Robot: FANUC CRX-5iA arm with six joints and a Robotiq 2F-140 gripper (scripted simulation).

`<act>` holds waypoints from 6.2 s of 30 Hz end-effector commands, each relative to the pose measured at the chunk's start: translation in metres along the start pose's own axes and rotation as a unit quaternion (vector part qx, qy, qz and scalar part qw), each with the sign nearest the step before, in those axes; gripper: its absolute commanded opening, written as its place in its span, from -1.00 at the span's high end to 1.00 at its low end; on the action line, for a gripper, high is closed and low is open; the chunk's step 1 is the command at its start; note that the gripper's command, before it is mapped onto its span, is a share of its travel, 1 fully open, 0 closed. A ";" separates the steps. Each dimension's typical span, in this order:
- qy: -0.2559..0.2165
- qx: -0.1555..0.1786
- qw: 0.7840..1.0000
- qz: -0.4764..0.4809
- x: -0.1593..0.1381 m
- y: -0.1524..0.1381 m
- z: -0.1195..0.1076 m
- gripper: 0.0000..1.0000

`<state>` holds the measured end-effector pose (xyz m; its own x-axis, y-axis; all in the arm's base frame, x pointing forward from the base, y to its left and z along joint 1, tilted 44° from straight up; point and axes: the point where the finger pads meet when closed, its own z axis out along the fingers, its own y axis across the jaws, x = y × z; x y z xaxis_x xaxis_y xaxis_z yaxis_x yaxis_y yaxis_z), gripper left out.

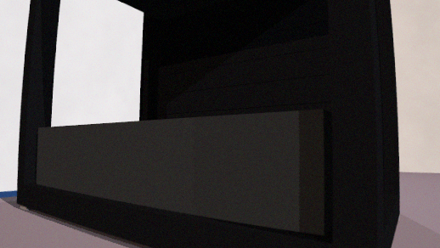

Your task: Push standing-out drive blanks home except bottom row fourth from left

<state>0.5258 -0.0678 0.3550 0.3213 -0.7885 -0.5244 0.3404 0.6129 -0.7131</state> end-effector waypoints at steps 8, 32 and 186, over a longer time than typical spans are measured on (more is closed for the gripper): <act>-0.001 0.000 1.000 0.000 0.000 0.000 0.002 1.00; -0.001 0.000 1.000 0.000 0.000 0.000 0.003 1.00; -0.001 0.000 1.000 0.000 0.000 -0.029 -0.032 1.00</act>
<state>0.4843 -0.0866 0.3586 0.3230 -0.7883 -0.5236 0.3398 0.6130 -0.7133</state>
